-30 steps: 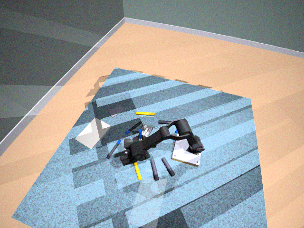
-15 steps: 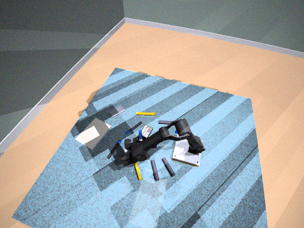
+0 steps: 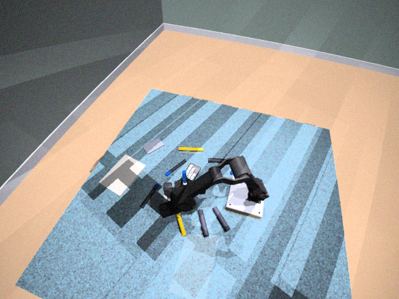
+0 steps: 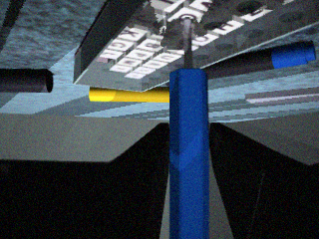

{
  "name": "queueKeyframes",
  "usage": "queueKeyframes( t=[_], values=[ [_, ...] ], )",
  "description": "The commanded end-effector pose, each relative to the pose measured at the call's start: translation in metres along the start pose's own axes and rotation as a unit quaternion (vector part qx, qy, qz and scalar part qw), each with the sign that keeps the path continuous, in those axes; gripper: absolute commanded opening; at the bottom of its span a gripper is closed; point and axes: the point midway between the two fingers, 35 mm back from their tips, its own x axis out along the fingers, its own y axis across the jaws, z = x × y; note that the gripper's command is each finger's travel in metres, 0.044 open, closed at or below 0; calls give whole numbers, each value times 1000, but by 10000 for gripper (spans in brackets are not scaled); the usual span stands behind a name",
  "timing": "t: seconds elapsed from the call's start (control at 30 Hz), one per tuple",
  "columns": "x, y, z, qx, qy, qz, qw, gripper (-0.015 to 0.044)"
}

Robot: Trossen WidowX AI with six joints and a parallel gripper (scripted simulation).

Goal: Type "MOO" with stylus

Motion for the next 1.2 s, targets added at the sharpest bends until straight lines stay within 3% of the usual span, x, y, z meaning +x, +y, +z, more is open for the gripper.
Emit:
queueKeyframes(
  t=[0.0,0.33,0.57,0.63,1.0,1.1,1.17],
  values=[
    [-5,0,-8,3,-2,0,1000,81],
    [-17,-1,-29,5,-2,-2,1000,85],
    [-17,-1,-29,5,-2,-2,1000,38],
    [-18,0,-31,4,-2,-1,1000,0],
    [-9,1,-15,3,-2,0,1000,0],
    [-8,0,-13,3,-2,0,1000,79],
    [-7,0,-12,3,-2,0,1000,81]
  ],
)
